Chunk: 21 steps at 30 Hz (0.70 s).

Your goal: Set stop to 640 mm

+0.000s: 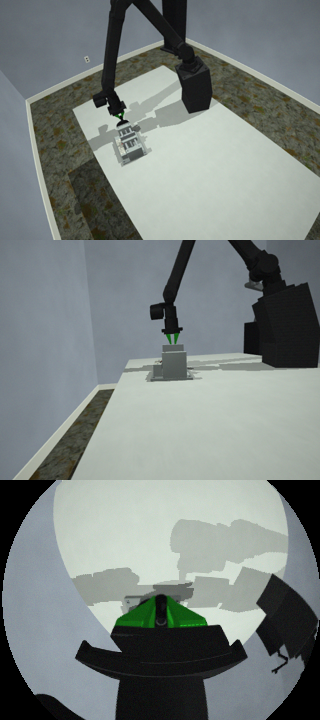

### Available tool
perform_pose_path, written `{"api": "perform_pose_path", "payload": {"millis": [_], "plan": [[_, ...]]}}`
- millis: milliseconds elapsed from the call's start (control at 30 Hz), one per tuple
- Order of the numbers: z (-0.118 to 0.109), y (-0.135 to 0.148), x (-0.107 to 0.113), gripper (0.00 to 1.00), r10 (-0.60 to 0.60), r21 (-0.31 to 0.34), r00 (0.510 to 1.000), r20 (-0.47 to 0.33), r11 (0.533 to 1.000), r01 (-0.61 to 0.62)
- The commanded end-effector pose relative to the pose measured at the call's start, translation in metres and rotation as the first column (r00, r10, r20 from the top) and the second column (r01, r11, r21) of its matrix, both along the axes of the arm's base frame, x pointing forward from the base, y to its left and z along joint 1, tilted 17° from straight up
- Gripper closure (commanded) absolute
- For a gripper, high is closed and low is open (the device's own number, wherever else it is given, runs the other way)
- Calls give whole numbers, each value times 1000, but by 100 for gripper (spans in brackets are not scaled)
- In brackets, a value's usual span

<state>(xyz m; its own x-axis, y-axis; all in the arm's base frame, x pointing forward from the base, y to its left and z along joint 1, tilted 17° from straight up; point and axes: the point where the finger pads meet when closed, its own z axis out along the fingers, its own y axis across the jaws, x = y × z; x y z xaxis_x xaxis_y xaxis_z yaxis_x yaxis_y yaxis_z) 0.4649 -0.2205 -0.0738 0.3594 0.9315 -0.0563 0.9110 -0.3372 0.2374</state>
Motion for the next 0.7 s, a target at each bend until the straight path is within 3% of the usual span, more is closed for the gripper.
{"api": "perform_pose_path", "payload": {"millis": [0,233,467,633,667], "plan": [[44,-12,41,94,0,-42,996,91,999,4],[46,-13,45,94,1,-48,995,104,999,4],[27,-13,49,94,1,-31,998,69,1000,1],[39,-16,55,94,0,-40,996,89,999,4],[51,-19,59,94,0,-51,993,114,999,6]]}}
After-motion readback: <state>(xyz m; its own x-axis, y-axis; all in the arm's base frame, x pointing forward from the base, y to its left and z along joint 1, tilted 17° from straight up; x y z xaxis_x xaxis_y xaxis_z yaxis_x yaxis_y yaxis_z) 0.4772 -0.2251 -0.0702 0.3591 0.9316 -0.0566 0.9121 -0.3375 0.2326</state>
